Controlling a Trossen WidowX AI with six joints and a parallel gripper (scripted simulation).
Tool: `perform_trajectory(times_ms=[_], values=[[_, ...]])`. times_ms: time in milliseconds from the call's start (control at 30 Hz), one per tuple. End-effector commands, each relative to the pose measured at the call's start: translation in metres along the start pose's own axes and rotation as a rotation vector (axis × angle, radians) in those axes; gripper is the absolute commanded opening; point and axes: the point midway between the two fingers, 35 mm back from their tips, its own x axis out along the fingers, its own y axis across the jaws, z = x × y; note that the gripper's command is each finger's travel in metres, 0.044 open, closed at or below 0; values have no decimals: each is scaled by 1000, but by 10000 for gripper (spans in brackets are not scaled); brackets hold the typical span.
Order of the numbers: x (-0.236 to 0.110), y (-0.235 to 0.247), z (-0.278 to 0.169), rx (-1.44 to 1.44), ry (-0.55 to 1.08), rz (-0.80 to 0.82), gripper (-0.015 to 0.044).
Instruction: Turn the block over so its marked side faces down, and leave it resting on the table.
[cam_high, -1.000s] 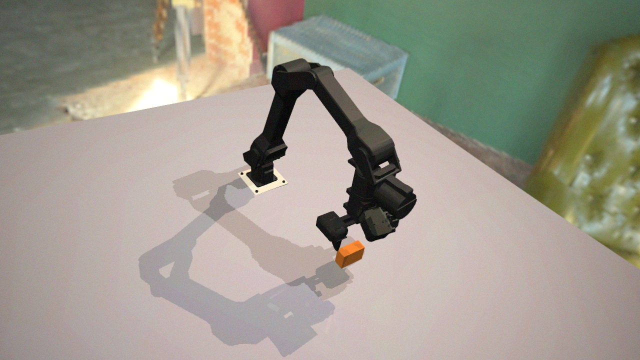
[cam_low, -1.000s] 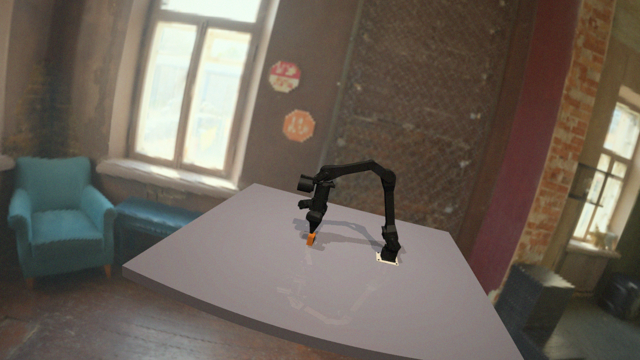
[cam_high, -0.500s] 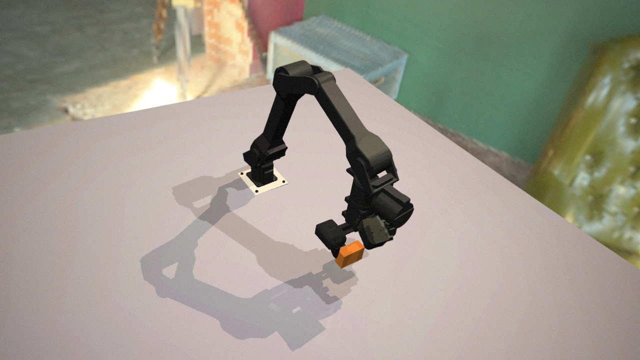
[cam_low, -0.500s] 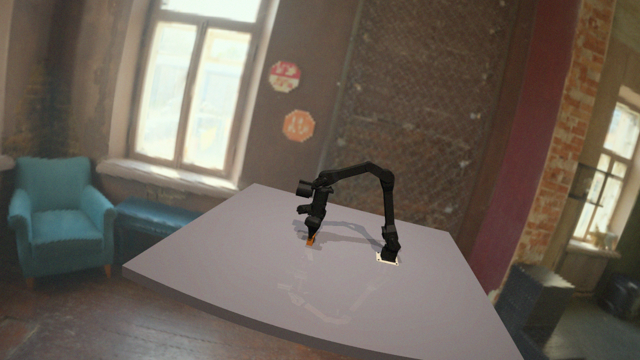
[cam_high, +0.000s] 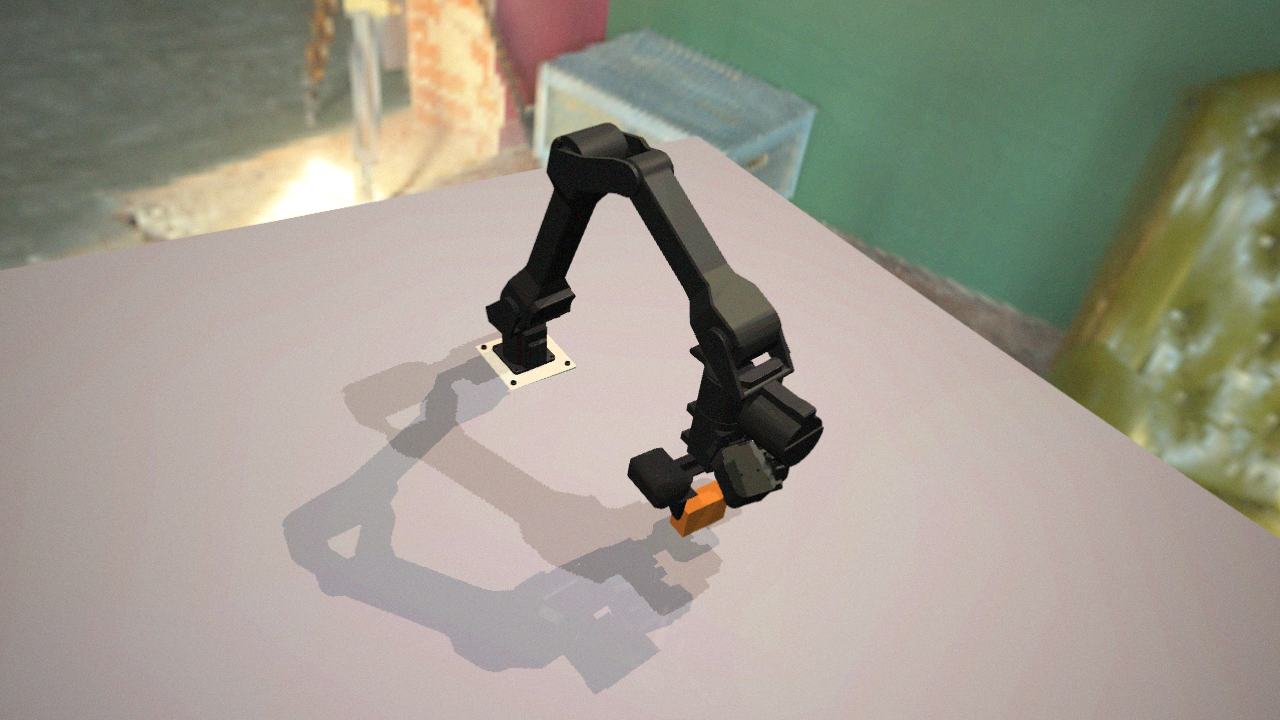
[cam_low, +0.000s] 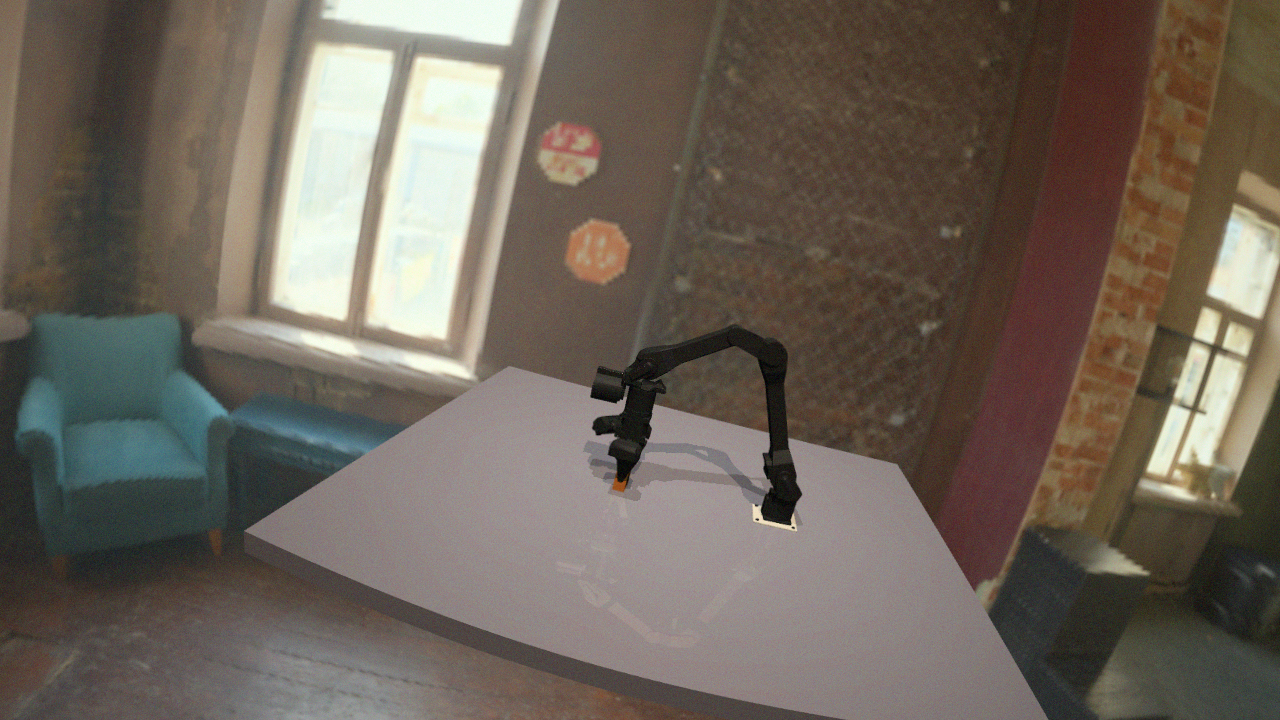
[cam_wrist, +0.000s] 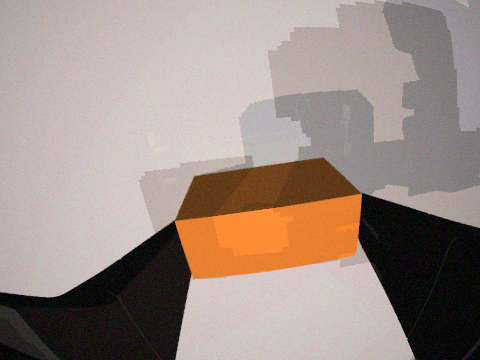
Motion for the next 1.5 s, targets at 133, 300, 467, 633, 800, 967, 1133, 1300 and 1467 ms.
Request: perform_trajectory(times_ms=[133,300,467,633,800,967,1133,1300,1467], values=[[1,0,0,-4,1,3,236],[1,0,0,-4,1,3,202],[1,0,0,-4,1,3,169],[0,0,0,-4,1,3,116],[-25,0,0,-4,1,3,0],[-29,0,0,-4,1,3,0],[-26,1,1,-6,-52,3,0],[-23,1,2,-8,-128,2,0],[-20,1,2,-9,-203,2,0]])
